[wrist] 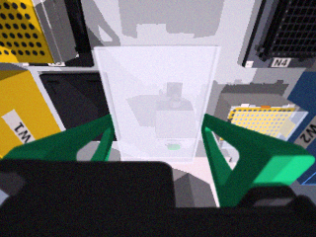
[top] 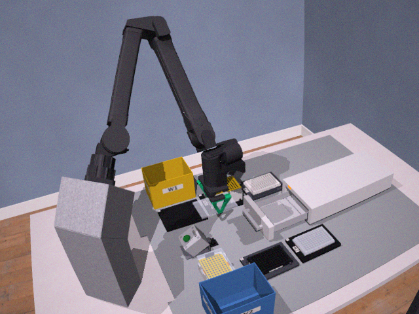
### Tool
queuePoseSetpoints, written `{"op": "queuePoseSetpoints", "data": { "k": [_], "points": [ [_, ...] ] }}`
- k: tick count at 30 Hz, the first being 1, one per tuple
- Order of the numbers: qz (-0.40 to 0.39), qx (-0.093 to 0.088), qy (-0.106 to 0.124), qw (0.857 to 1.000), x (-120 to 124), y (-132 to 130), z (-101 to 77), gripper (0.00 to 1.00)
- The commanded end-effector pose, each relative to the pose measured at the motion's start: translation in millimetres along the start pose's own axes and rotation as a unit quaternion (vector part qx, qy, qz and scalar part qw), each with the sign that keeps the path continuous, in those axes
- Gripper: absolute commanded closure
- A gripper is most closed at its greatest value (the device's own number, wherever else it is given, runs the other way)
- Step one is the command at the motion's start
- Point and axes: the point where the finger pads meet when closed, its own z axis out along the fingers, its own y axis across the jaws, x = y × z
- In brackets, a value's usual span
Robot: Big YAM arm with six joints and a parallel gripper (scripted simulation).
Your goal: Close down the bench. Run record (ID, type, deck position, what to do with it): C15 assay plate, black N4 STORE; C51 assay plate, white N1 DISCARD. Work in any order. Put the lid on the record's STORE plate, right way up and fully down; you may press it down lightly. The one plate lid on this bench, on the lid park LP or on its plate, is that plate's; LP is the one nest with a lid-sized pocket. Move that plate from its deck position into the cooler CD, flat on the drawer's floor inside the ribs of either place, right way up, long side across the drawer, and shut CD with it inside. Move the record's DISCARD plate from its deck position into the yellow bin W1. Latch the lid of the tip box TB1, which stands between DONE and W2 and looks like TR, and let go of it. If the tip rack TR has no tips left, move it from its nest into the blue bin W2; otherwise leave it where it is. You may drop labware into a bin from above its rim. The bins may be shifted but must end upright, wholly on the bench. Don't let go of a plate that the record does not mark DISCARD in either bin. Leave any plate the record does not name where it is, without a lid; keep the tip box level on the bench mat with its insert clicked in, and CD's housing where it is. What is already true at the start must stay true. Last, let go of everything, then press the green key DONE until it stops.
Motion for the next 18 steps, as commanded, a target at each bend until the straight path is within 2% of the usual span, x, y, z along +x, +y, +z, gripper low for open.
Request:
{"op": "queuePoseSetpoints", "data": {
  "k": [1,18],
  "points": [
    [-0.001,0.005,0.001,1.0,-5.9,-14.6,-1.0,1.0],
    [-0.001,0.005,0.0,1.0,-23.8,-51.7,-2.0,1.0]
  ]
}}
